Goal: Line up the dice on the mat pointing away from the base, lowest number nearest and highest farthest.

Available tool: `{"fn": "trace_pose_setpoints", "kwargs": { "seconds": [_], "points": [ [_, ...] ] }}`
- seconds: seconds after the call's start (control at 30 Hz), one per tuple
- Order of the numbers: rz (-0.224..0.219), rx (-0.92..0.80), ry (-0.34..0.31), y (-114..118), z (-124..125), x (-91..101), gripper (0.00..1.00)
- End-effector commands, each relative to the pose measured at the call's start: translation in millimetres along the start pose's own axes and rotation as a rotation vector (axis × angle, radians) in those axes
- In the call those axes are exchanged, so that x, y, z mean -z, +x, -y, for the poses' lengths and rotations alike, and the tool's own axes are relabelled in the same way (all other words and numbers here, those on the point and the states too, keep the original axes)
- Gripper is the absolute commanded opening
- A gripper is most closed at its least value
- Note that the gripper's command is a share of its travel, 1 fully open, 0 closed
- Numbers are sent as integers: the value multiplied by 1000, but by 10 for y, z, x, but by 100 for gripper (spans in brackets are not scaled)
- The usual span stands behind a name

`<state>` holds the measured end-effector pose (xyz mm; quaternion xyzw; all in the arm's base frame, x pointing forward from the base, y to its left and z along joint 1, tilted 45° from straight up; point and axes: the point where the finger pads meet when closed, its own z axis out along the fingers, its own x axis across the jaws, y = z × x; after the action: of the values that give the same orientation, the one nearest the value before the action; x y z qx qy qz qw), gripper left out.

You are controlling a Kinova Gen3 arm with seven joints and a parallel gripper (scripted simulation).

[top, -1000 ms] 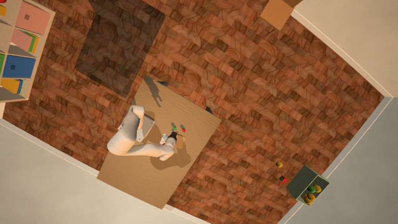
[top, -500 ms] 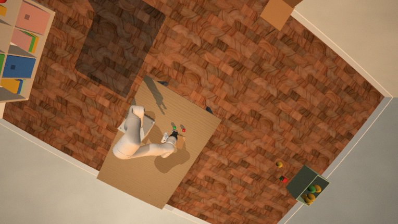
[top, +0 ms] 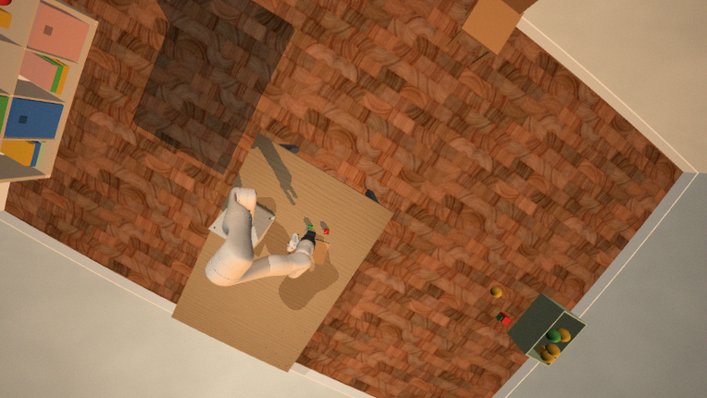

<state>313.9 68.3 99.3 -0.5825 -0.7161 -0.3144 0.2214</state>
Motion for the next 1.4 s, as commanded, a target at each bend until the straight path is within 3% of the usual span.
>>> {"fn": "trace_pose_setpoints", "kwargs": {
  "seconds": [0.0,1.0,1.37],
  "points": [
    [0,0,-1,-2,-3,2,79],
    [0,0,-1,-2,-3,-12,79],
    [0,0,-1,-2,-3,-106,79]
  ]
}}
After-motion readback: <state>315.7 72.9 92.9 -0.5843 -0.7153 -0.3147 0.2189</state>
